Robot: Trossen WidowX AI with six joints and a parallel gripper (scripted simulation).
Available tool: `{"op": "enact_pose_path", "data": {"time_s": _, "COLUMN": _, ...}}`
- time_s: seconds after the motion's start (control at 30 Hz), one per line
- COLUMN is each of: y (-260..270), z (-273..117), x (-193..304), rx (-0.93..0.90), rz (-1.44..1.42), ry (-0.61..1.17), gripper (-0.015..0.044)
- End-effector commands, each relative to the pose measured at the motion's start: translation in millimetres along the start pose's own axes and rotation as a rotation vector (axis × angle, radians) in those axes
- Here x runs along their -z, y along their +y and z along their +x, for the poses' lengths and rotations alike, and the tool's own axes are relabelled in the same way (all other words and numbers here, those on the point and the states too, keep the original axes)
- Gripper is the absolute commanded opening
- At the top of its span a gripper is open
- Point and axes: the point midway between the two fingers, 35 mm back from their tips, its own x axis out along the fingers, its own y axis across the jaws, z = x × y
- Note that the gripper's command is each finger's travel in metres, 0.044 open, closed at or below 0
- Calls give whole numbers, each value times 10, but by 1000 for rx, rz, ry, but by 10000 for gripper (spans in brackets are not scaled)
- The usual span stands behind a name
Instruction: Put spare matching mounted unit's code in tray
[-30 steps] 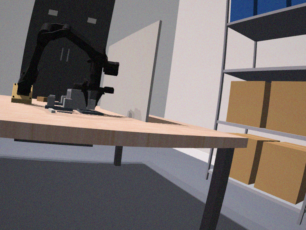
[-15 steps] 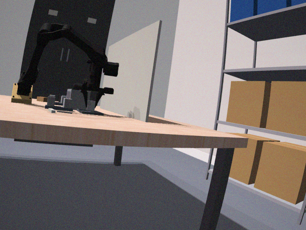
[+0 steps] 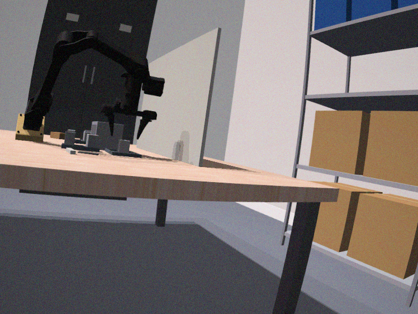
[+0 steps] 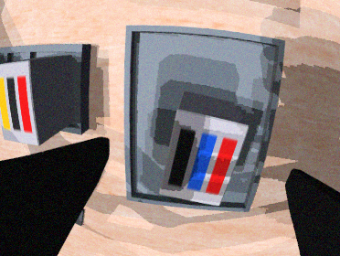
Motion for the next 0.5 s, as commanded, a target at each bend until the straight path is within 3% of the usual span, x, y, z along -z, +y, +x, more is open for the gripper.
{"op": "enact_pose_path", "data": {"time_s": 0.0, "y": 16, "z": -641, "x": 8, "rx": 15, "rz": -61, "ry": 9, "gripper": 440}}
{"op": "enact_pose_path", "data": {"time_s": 0.47, "y": 30, "z": -692, "x": 1, "rx": 20, "rz": -70, "ry": 5, "gripper": 440}}
